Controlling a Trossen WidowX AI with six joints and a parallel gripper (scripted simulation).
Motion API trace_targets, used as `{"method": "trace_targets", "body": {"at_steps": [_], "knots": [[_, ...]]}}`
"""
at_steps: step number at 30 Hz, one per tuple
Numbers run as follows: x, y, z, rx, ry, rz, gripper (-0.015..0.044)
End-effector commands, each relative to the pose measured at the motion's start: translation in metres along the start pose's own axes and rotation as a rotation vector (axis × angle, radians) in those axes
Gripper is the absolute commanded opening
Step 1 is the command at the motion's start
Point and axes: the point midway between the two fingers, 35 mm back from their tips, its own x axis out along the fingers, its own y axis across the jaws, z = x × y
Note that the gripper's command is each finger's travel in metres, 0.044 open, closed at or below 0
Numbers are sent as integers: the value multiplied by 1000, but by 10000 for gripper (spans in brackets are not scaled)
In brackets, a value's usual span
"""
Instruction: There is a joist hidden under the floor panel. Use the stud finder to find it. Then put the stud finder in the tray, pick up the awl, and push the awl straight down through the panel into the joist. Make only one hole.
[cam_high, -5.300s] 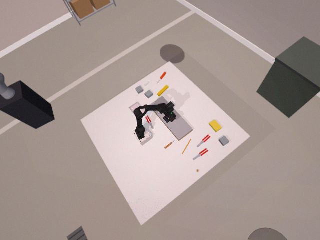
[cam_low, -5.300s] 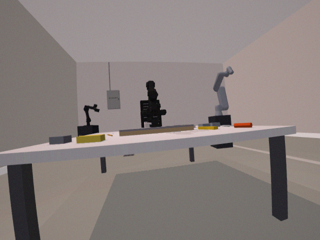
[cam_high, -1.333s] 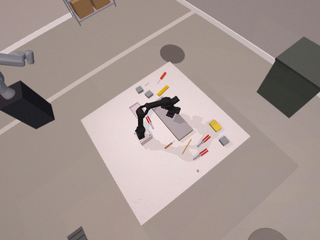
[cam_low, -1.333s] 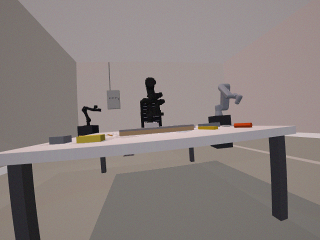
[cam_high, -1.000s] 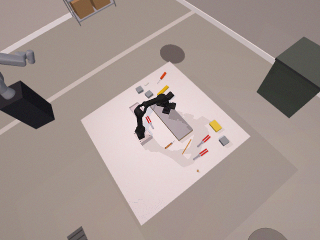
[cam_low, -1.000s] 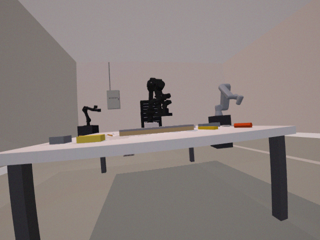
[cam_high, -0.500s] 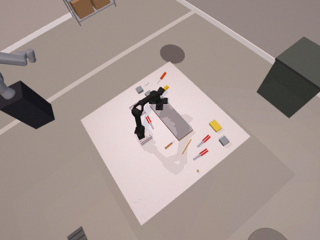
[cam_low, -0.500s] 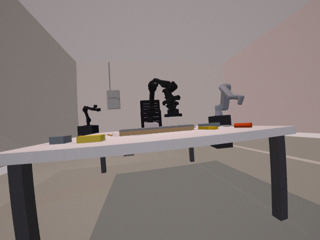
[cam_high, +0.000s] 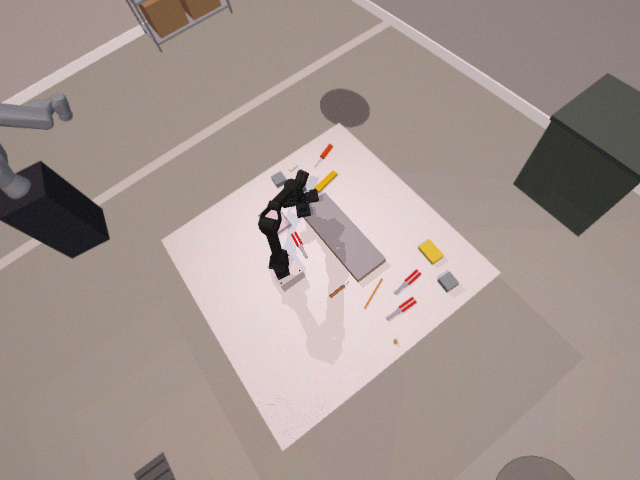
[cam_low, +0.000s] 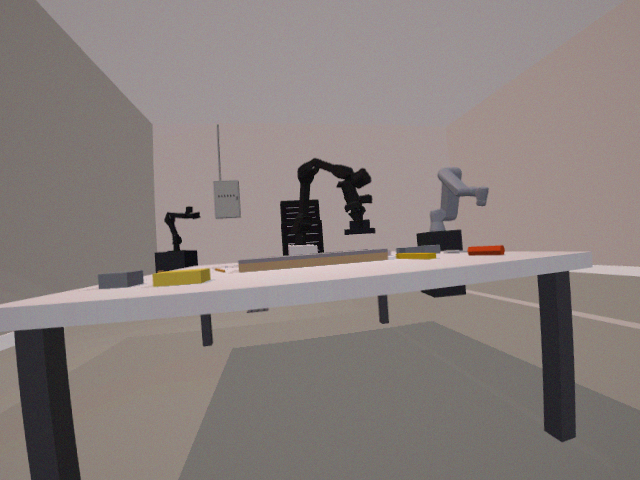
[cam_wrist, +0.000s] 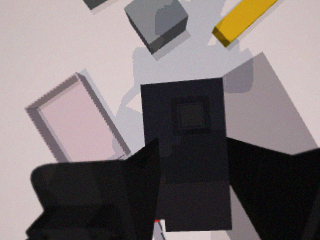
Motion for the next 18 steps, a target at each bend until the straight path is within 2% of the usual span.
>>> {"method": "trace_targets", "body": {"at_steps": [1, 18], "knots": [[2, 23, 6, -57, -4, 13, 0], [8, 124, 18, -312, -19, 87, 0]]}}
